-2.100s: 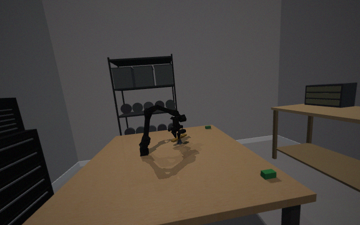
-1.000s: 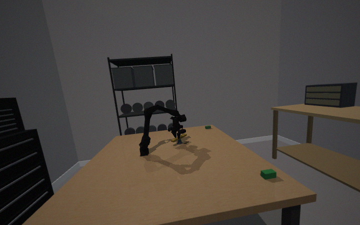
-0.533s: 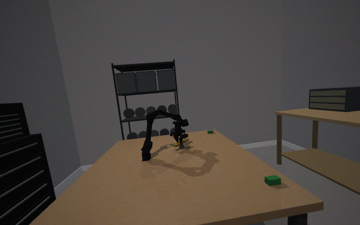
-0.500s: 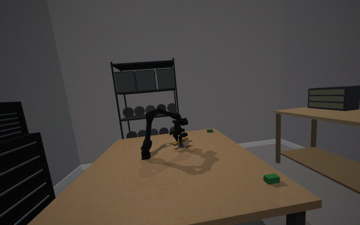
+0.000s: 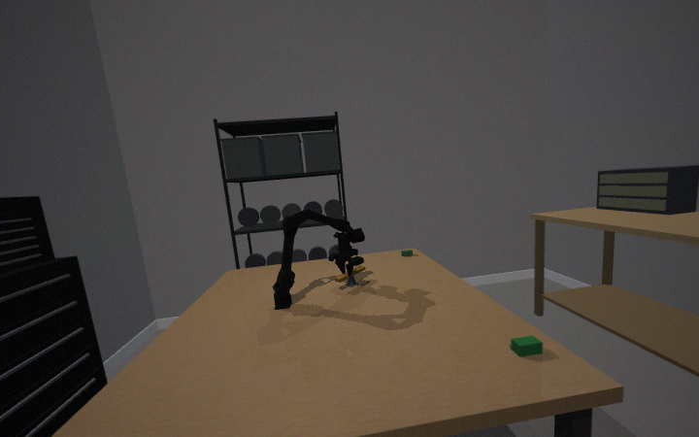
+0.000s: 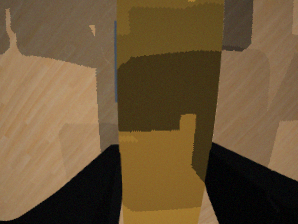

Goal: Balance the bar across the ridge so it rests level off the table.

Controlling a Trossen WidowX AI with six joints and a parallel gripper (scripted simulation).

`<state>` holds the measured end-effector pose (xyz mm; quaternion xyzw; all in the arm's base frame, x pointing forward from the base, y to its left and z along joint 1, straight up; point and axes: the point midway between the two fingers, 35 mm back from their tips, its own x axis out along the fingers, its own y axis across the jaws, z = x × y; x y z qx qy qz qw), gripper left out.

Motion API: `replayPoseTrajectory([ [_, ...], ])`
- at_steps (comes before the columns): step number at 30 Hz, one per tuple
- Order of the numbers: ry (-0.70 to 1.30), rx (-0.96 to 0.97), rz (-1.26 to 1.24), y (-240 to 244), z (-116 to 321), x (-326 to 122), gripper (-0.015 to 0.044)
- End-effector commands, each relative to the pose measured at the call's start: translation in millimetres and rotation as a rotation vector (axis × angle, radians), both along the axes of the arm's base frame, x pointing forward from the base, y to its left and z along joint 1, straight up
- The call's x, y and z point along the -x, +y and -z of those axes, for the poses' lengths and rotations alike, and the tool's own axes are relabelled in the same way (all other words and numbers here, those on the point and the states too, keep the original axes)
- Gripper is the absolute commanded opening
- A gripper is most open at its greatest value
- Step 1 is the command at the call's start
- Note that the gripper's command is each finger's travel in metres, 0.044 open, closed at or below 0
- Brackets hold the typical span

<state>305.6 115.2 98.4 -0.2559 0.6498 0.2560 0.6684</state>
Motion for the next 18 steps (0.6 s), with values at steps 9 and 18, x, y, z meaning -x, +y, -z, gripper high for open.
replayPoseTrajectory([
  [9, 0.0, 0.0, 0.0, 0.0, 0.0, 0.0, 0.0],
  [18, 0.0, 0.0, 0.0, 0.0, 0.0, 0.0, 0.0026],
])
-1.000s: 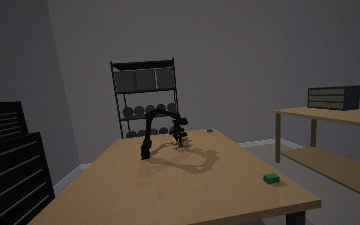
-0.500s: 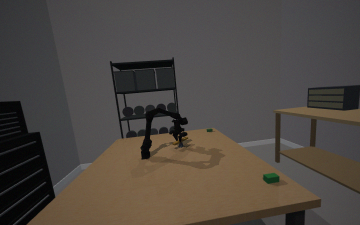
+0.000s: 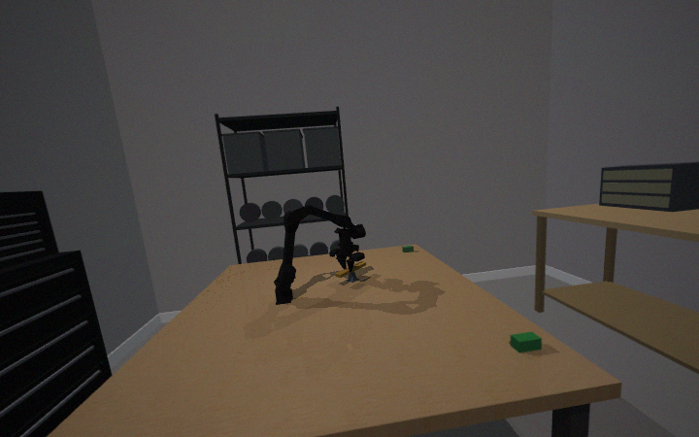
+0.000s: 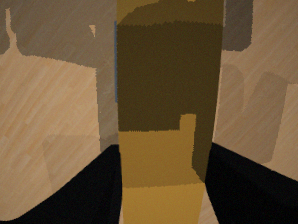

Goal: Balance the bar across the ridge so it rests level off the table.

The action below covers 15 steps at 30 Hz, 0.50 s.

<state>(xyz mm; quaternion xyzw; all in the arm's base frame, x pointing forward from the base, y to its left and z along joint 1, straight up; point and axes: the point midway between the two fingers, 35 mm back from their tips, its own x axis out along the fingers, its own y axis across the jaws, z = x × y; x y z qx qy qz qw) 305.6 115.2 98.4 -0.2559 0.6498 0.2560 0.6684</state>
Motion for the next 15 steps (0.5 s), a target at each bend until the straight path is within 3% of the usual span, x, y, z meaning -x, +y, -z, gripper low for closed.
replayPoseTrajectory([
  [1, 0.0, 0.0, 0.0, 0.0, 0.0, 0.0, 0.0053],
  [6, 0.0, 0.0, 0.0, 0.0, 0.0, 0.0, 0.0167],
  [15, 0.0, 0.0, 0.0, 0.0, 0.0, 0.0, 0.0167],
])
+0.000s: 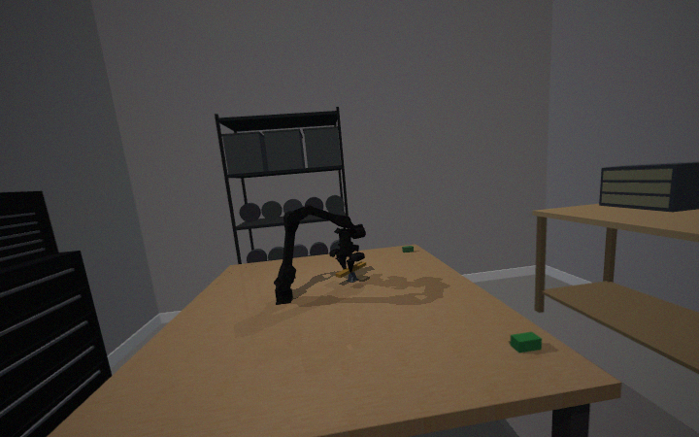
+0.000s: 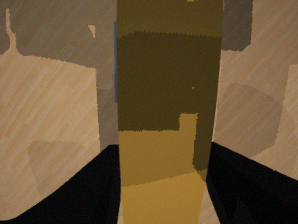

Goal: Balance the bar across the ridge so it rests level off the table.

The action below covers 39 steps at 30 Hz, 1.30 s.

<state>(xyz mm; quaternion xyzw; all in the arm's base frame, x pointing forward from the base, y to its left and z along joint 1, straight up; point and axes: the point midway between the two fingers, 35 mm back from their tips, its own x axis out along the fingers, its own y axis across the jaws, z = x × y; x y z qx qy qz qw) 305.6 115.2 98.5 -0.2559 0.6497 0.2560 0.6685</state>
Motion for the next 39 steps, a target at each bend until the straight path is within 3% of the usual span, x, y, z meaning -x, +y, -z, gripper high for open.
replayPoseTrajectory([
  [1, 0.0, 0.0, 0.0, 0.0, 0.1, 0.0, 0.0167],
  [39, 0.0, 0.0, 0.0, 0.0, 0.1, 0.0, 0.0185],
])
